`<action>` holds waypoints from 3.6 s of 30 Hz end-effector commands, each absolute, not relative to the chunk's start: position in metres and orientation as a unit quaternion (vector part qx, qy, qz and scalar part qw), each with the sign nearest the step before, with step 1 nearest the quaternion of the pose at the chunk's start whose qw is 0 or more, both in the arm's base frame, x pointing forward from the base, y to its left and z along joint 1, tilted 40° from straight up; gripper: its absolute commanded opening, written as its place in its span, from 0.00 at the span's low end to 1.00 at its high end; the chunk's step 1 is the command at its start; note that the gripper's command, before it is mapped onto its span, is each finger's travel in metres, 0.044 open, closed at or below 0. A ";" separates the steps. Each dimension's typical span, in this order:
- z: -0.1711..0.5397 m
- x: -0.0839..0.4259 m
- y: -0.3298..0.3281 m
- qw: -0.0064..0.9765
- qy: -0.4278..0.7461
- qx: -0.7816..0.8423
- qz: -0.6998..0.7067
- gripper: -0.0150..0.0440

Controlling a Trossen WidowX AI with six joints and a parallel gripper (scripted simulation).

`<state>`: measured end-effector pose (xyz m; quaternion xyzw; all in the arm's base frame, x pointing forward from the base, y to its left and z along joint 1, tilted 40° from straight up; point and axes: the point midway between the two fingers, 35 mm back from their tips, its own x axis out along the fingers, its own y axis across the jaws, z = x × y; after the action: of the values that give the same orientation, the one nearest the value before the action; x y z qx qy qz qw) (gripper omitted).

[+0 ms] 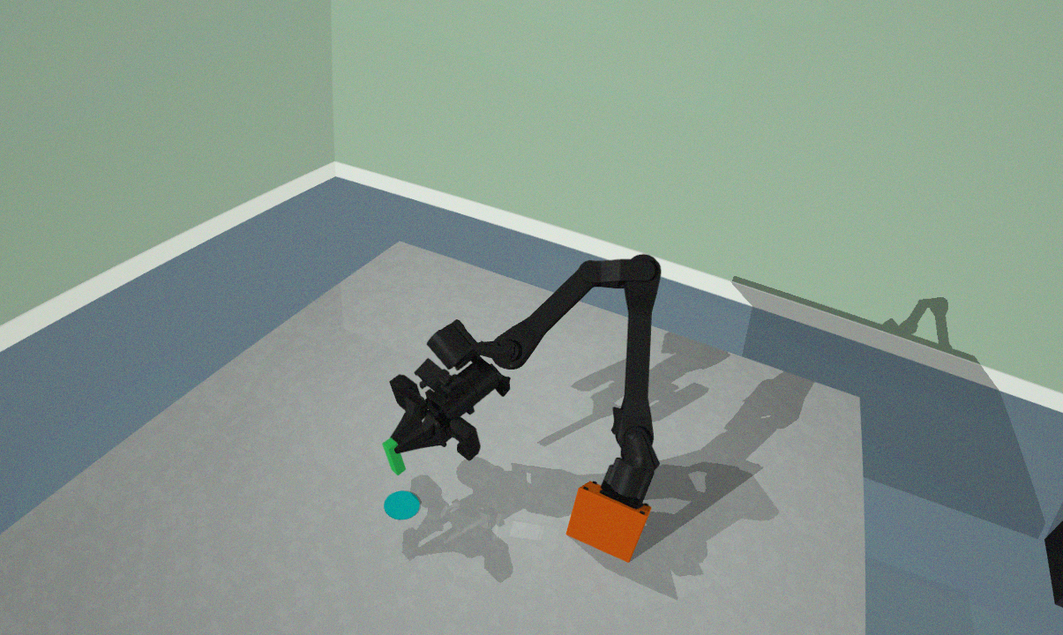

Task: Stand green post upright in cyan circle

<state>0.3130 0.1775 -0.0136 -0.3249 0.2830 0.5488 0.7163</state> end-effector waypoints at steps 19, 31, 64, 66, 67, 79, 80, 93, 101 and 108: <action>0.002 0.304 0.171 0.733 0.201 -0.324 0.564 0.29; 0.002 0.304 0.171 0.733 0.201 -0.324 0.564 0.29; -0.084 0.315 0.102 0.731 0.209 -0.326 0.562 0.29; -0.084 0.315 0.101 0.731 0.209 -0.326 0.562 0.29; -0.084 0.315 0.101 0.731 0.209 -0.326 0.562 0.29; -0.084 0.315 0.101 0.731 0.209 -0.326 0.562 0.47; -0.084 0.315 0.101 0.731 0.209 -0.326 0.562 0.51; -0.076 0.315 0.108 0.731 0.209 -0.327 0.562 0.93; -0.032 0.311 0.143 0.731 0.205 -0.326 0.563 0.93; -0.017 0.308 0.160 0.729 0.221 -0.323 0.562 0.93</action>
<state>0.3083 0.1576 -0.0155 -0.3256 0.1997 0.5664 0.7303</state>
